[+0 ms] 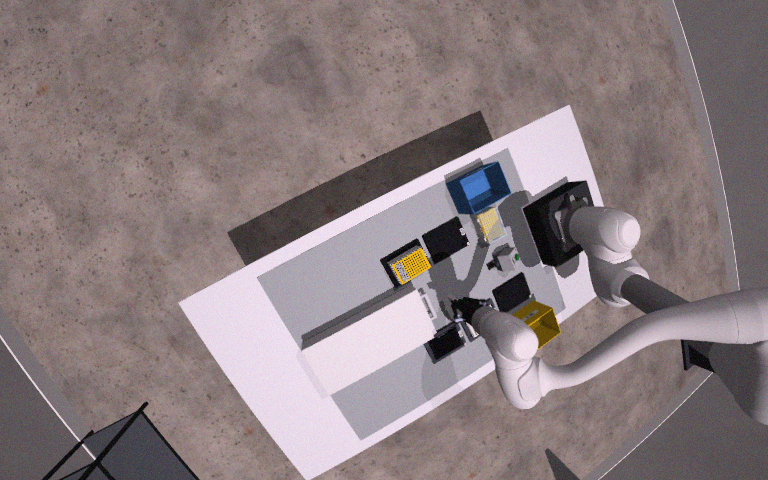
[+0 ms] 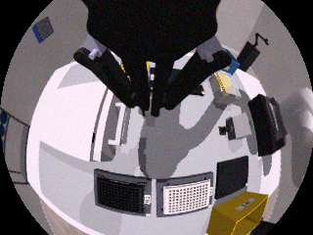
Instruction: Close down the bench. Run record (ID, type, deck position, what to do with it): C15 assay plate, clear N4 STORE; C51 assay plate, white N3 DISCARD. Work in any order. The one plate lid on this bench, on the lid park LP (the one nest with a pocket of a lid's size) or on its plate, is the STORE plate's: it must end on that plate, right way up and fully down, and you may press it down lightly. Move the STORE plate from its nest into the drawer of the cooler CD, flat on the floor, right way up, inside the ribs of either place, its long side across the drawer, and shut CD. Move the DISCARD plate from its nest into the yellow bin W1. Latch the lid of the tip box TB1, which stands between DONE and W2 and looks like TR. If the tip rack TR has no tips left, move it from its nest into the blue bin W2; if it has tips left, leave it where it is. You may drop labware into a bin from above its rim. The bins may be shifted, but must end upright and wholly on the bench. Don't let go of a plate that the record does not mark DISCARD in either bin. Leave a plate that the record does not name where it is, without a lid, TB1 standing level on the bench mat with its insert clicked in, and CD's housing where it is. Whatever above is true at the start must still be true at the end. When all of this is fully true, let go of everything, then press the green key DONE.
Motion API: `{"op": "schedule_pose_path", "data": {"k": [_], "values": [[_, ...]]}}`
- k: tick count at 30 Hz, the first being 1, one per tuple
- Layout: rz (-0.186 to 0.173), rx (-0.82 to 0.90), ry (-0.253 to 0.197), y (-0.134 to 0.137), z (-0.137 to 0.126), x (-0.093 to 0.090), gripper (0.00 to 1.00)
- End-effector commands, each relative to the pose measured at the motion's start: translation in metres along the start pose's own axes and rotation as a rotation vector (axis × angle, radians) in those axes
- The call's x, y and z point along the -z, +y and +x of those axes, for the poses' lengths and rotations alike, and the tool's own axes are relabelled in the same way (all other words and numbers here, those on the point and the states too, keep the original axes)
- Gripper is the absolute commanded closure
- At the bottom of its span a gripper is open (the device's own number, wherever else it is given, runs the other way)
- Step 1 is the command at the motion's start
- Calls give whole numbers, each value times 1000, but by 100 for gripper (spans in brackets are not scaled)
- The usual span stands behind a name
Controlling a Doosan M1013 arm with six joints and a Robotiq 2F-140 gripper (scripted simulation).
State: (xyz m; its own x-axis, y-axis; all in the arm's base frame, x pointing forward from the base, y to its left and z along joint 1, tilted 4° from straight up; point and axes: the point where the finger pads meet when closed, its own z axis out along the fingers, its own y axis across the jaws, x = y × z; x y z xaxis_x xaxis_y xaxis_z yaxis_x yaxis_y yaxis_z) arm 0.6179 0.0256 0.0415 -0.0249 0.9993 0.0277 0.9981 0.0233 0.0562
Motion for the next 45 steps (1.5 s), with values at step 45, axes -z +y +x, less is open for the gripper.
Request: {"op": "schedule_pose_path", "data": {"k": [45], "values": [[0, 0, 0, 0, 0, 47, 100]]}}
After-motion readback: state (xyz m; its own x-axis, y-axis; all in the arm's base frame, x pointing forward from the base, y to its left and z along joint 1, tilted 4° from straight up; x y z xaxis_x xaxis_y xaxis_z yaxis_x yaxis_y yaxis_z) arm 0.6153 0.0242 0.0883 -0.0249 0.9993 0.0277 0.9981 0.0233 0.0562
